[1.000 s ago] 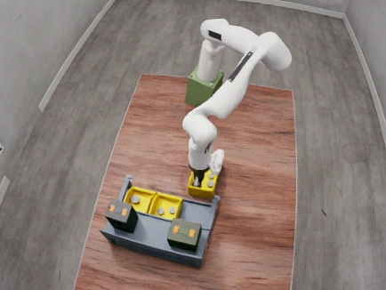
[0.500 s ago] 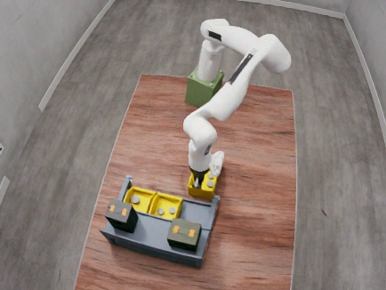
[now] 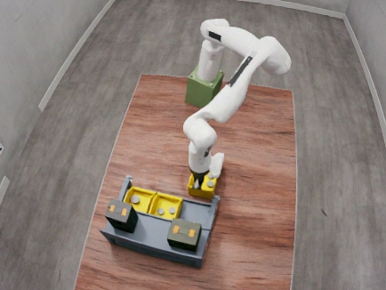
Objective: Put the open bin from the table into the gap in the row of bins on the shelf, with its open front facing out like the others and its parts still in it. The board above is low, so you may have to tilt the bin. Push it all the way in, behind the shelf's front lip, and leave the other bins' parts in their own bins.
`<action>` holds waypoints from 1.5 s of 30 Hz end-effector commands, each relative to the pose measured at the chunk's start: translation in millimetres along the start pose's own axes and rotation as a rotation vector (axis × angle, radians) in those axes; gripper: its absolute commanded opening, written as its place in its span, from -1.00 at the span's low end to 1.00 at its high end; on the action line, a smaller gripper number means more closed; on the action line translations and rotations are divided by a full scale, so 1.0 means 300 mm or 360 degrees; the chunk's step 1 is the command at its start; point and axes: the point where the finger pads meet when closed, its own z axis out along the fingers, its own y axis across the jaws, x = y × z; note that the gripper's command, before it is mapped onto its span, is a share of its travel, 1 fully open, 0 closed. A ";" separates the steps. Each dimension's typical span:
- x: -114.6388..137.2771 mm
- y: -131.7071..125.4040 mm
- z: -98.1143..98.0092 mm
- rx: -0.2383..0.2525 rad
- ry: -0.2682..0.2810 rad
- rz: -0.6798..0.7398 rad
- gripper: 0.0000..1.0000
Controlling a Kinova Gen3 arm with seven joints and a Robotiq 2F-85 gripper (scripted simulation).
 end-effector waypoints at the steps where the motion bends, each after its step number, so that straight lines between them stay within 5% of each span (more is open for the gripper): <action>1: 0.000 0.003 0.000 -0.0004 0.0000 0.0000 -0.22; 45: 0.001 0.004 0.080 -0.0004 0.0000 0.0000 -0.22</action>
